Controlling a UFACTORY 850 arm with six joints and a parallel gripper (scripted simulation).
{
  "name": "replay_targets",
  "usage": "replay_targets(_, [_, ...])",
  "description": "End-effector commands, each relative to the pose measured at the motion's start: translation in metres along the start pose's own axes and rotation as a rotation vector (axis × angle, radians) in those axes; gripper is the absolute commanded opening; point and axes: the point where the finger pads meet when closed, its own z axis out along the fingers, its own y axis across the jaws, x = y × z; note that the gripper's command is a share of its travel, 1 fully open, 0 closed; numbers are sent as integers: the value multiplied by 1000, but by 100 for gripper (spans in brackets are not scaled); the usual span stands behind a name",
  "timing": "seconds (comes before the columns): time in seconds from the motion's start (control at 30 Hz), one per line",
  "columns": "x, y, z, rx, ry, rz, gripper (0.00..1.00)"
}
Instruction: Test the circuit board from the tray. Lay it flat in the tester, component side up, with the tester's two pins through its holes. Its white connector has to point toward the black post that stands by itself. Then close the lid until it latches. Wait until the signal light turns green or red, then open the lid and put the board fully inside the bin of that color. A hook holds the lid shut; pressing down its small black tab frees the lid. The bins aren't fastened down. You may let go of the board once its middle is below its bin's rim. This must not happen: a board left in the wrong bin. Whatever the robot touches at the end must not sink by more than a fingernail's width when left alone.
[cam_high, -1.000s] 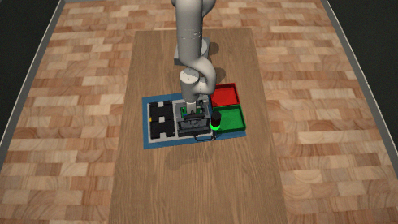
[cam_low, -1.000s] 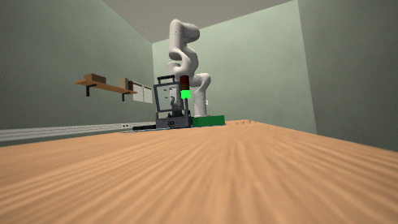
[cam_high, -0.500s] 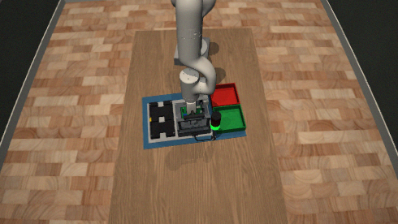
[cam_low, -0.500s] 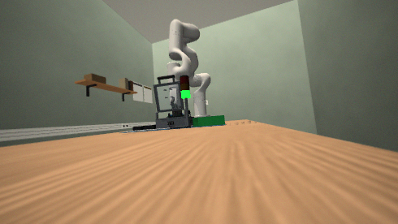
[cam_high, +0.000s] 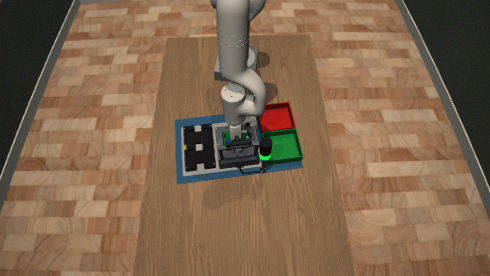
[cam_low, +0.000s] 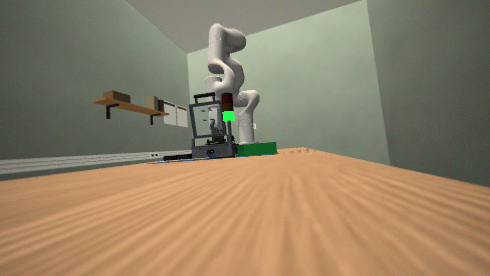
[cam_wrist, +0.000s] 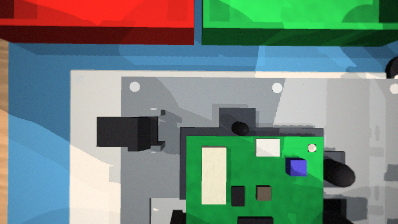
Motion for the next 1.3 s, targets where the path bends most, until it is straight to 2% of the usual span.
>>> replay_targets(0.0, [0,1,-1,-2,0,0,79])
replay_targets(1.27, [0,1,-10,-2,0,0,79])
